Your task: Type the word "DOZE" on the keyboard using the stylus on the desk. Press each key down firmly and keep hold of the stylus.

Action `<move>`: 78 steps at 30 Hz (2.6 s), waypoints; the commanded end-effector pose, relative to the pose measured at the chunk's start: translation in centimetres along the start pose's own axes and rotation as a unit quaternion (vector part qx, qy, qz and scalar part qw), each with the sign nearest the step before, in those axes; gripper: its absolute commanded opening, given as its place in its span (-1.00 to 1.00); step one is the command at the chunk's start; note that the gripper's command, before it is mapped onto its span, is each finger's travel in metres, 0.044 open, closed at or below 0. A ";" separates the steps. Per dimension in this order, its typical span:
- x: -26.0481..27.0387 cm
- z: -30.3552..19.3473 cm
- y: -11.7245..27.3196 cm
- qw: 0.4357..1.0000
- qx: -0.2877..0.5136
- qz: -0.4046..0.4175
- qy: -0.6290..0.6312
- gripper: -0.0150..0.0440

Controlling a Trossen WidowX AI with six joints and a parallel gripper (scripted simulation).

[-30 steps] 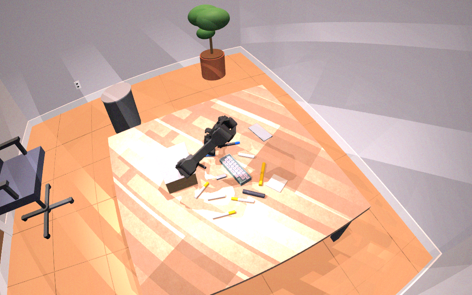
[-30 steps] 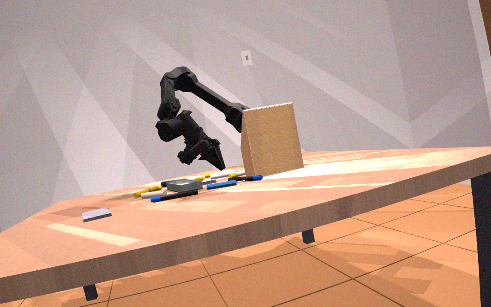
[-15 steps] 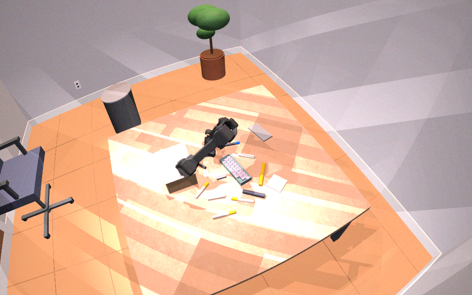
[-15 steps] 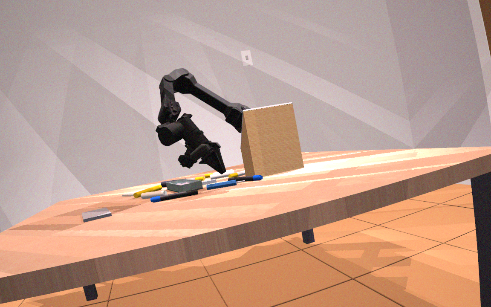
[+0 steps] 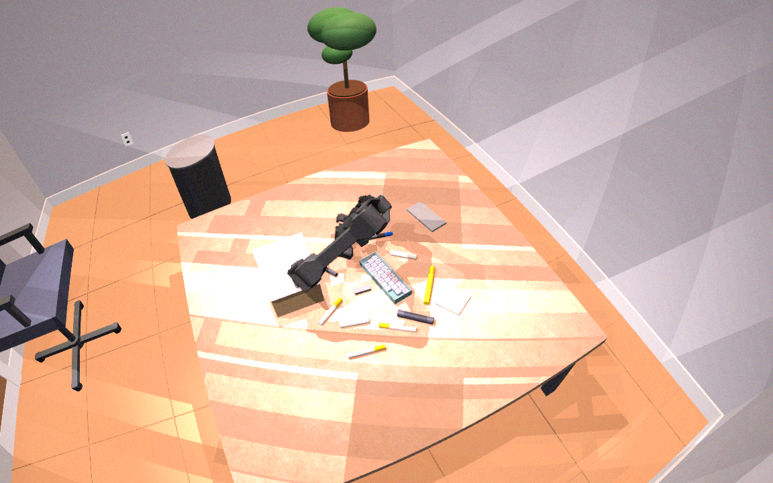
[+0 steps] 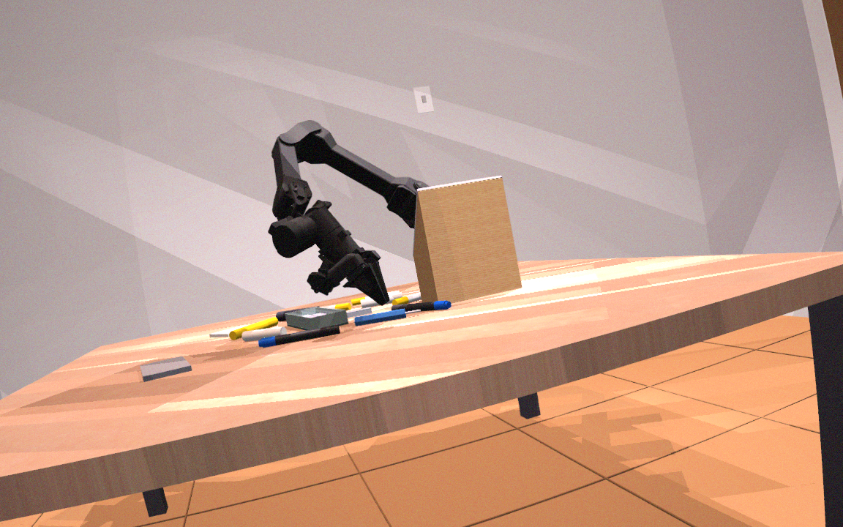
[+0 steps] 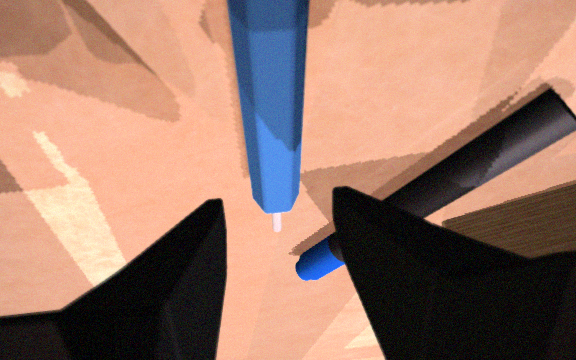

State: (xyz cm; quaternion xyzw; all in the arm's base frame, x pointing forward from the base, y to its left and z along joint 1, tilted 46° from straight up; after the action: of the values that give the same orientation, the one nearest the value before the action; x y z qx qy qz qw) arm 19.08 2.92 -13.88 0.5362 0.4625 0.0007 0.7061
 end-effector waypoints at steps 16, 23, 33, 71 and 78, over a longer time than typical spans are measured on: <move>0.0 0.7 -1.4 1.000 -0.002 -0.003 0.002 0.02; 0.0 1.0 -1.9 1.000 -0.002 -0.003 0.002 0.02; 0.1 1.2 -2.3 1.000 -0.002 -0.003 0.002 0.02; -0.6 -0.1 3.1 0.998 0.005 0.058 0.037 -0.49; -1.1 1.3 4.5 0.990 -0.001 0.123 0.071 -0.49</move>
State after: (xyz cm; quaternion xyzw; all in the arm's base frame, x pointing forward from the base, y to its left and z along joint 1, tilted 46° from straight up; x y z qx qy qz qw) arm 21.27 3.61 -10.38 0.5777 0.4470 0.0990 0.6757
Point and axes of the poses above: the point midway between the two fingers, 35 mm back from their tips, its own y axis back along the fingers, its own x axis across the jaws, z = x × y, the point moved 1 cm from there along y, back along the fingers, and after that the axes turned 9 degrees about -y, right-handed, at the moved point
